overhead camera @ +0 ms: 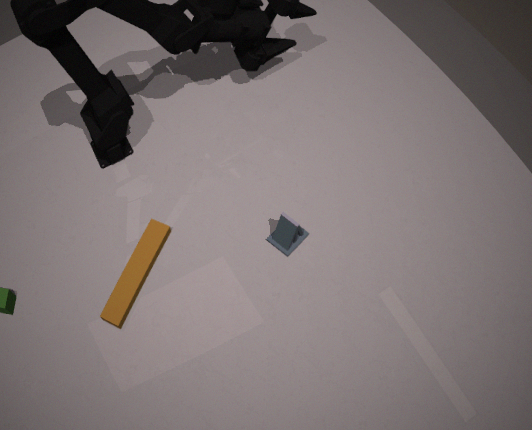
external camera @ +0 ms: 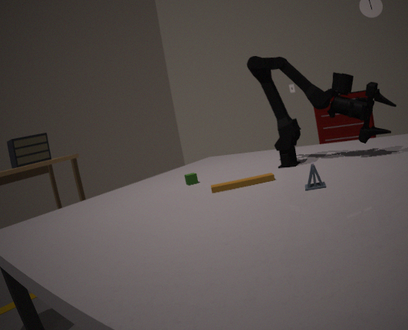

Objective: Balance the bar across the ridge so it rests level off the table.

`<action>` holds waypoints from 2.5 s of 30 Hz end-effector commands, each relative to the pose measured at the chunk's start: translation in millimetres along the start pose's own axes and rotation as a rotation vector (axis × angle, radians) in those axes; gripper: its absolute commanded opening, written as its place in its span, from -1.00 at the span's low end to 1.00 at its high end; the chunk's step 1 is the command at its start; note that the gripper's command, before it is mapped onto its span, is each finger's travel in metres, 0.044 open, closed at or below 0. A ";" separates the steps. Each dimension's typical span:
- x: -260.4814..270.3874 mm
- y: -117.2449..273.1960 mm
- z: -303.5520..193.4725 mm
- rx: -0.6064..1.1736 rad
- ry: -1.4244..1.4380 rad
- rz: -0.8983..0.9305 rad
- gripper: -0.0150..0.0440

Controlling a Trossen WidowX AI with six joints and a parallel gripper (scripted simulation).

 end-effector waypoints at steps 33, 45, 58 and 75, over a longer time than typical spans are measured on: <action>-33.9 11.4 -129.4 0.506 -0.750 0.012 0.58; -40.8 34.1 -175.0 0.697 -1.054 -0.050 0.58; -44.8 68.7 -217.7 0.901 -1.396 -0.165 0.58; -44.0 125.8 -258.8 1.151 -1.847 -0.389 0.58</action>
Point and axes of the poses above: the point midway between the two fingers, 35 mm back from their tips, its own y axis back along the fingers, its own x axis across the jaws, z = x × y, the point moved 6 cm from there along y, back along the fingers, and after that the axes turned 14 degrees about -y, right-handed, at the moved point
